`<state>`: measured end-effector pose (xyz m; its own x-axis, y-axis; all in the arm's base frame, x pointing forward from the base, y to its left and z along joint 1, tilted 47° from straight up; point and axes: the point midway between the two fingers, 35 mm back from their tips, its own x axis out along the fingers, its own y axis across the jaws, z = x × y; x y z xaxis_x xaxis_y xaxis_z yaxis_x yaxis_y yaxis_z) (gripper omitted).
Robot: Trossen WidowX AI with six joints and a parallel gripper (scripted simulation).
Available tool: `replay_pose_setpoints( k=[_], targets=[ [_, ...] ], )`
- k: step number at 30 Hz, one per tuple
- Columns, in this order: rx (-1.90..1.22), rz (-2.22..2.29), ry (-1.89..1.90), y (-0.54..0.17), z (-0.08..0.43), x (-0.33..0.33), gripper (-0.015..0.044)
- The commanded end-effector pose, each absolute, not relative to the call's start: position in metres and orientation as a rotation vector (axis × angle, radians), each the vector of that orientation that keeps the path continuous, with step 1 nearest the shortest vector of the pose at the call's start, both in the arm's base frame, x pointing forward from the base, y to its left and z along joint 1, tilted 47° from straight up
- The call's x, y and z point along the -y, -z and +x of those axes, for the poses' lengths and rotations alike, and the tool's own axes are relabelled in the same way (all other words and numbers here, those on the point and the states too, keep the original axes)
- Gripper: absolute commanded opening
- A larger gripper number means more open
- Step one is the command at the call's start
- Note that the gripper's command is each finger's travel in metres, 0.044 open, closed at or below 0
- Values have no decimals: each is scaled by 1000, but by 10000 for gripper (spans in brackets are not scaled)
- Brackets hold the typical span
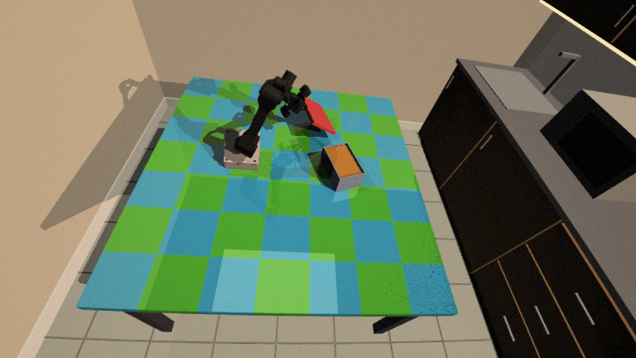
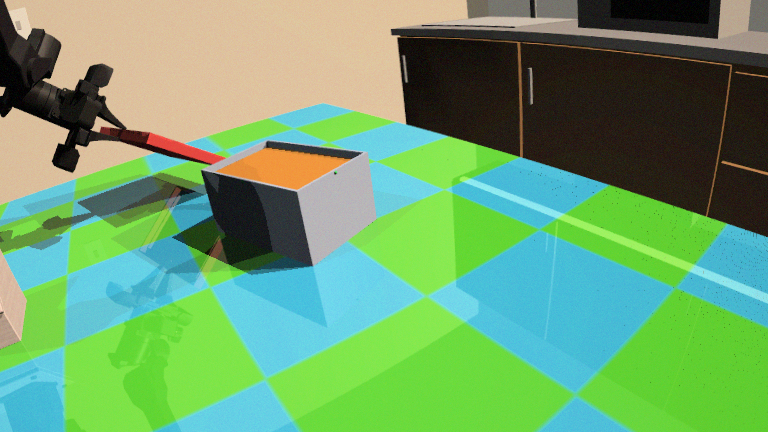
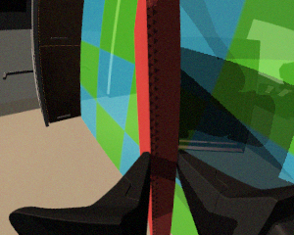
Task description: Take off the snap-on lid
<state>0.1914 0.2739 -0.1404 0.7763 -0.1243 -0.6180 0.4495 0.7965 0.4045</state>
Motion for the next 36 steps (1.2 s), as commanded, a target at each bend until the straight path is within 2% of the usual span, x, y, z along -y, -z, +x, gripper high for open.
replay_pose_setpoints(
  k=[1,36],
  targets=[
    [-605,569,326,142,192,-271,0],
    [-604,568,326,162,197,-251,0]
  ],
)
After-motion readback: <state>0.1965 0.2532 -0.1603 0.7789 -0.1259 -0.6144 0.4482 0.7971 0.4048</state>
